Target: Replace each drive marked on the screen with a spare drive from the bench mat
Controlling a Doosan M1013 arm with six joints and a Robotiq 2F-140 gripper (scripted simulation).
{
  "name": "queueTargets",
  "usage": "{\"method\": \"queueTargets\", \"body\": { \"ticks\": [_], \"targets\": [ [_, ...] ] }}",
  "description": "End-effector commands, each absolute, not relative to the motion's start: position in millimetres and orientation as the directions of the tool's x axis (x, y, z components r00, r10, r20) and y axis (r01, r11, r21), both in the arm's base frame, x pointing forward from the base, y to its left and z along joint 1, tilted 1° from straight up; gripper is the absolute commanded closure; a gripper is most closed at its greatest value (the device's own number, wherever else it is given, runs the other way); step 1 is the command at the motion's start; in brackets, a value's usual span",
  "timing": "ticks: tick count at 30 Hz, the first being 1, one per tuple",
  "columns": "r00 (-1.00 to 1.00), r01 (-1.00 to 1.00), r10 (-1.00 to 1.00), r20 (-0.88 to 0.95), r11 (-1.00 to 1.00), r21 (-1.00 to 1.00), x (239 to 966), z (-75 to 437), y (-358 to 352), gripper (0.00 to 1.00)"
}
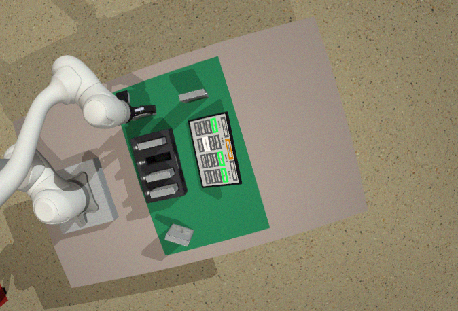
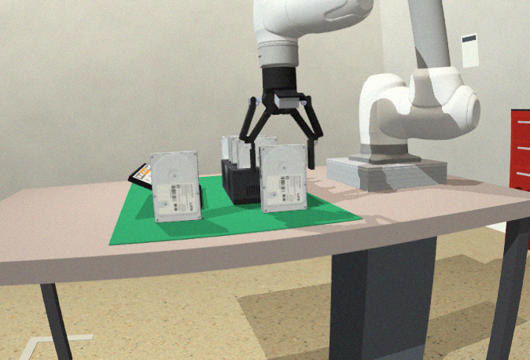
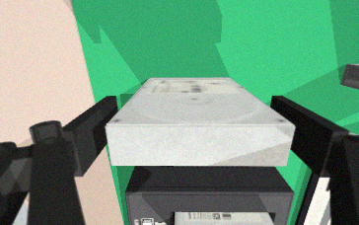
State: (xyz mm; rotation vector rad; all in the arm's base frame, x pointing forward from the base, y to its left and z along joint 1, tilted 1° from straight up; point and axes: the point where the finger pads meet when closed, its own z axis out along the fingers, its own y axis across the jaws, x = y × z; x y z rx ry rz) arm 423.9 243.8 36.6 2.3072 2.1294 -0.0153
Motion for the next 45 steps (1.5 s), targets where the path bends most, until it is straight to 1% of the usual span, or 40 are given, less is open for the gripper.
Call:
{"method": "queueTargets", "body": {
  "ticks": [1, 24, 30, 39, 41, 45],
  "targets": [
    [0.080, 0.997, 0.997, -0.008, -0.080, -0.005, 424.2, 37.0, 244.0, 0.11],
    [0.080, 0.997, 0.997, -0.008, -0.080, -0.005, 424.3, 45.3, 244.1, 0.11],
    [0.080, 0.997, 0.997, -0.008, -0.080, -0.005, 424.4, 64.1, 244.2, 0.11],
    [0.080, 0.997, 0.997, -0.008, -0.080, -0.005, 424.6, 108.9, 244.5, 0.11],
    [0.080, 0.997, 0.997, -0.008, -0.080, -0.005, 424.6, 108.9, 244.5, 0.11],
    [0.080, 0.997, 0.997, -0.008, -0.080, -0.005, 424.7, 129.3, 244.7, 0.11]
  ]
}}
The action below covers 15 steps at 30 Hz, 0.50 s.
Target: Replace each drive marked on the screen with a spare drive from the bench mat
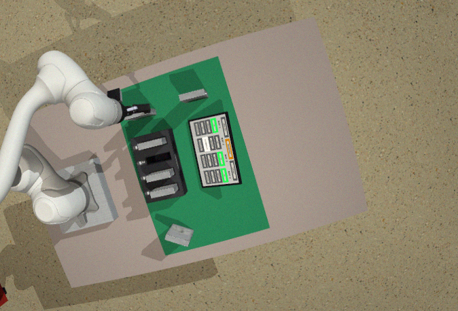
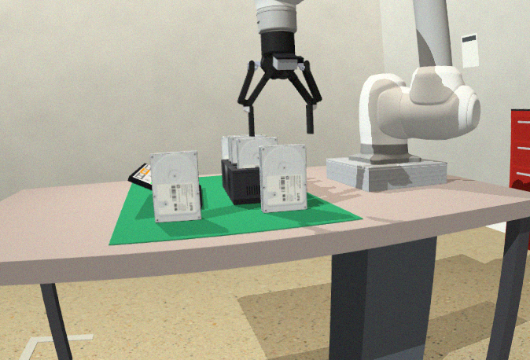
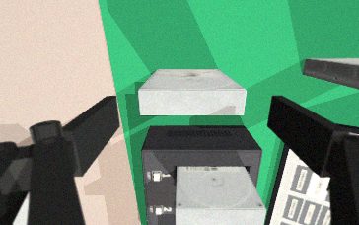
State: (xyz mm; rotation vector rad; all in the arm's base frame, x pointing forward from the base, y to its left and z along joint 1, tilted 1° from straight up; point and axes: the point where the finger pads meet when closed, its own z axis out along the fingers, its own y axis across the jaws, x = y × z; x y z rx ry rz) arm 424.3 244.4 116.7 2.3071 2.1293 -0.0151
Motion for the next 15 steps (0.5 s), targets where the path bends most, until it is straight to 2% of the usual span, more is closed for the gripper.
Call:
{"method": "queueTargets", "body": {
  "ticks": [1, 15],
  "targets": [
    [0.080, 0.997, 0.997, -0.008, -0.080, -0.005, 424.7, 133.9, 244.7, 0.11],
    [0.080, 0.997, 0.997, -0.008, -0.080, -0.005, 424.9, 162.1, 244.9, 0.11]
  ]
}}
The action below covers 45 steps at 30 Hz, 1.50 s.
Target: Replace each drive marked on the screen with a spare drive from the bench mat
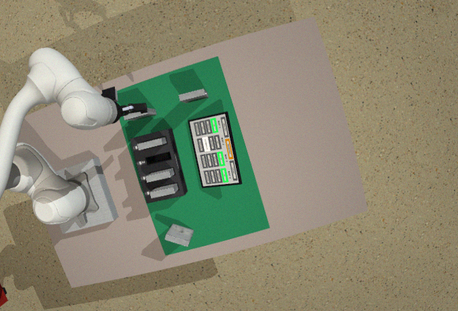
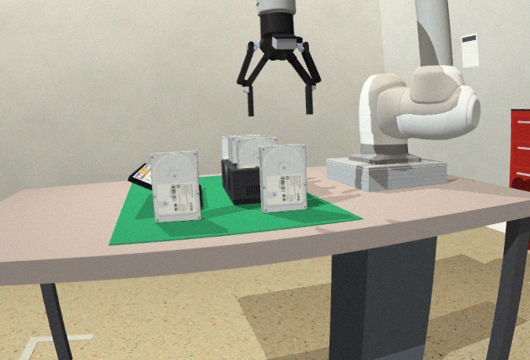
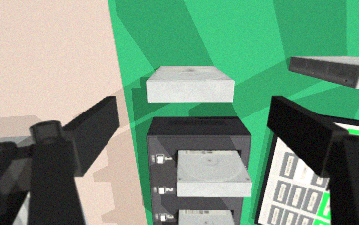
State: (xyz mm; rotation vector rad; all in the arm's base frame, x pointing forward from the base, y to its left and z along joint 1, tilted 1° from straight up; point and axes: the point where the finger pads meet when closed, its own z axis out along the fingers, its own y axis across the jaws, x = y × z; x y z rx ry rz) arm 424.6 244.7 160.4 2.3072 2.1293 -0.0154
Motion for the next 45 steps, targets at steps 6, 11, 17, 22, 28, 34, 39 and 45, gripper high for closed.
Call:
{"method": "queueTargets", "body": {
  "ticks": [6, 11, 17, 22, 28, 34, 39, 45],
  "targets": [
    [0.080, 0.997, 0.997, -0.008, -0.080, -0.005, 424.9, 162.5, 244.9, 0.90],
    [0.080, 0.997, 0.997, -0.008, -0.080, -0.005, 424.9, 162.5, 244.9, 0.90],
    [0.080, 0.997, 0.997, -0.008, -0.080, -0.005, 424.9, 162.5, 244.9, 0.90],
    [0.080, 0.997, 0.997, -0.008, -0.080, -0.005, 424.9, 162.5, 244.9, 0.90],
    [0.080, 0.997, 0.997, -0.008, -0.080, -0.005, 424.9, 162.5, 244.9, 0.90],
    [0.080, 0.997, 0.997, -0.008, -0.080, -0.005, 424.9, 162.5, 244.9, 0.90],
    [0.081, 0.997, 0.997, -0.008, -0.081, -0.005, 425.3, 162.5, 244.3, 0.90],
    [0.114, 0.993, 0.993, -0.008, -0.114, -0.004, 443.4, 162.8, 212.6, 0.90]
  ]
}}
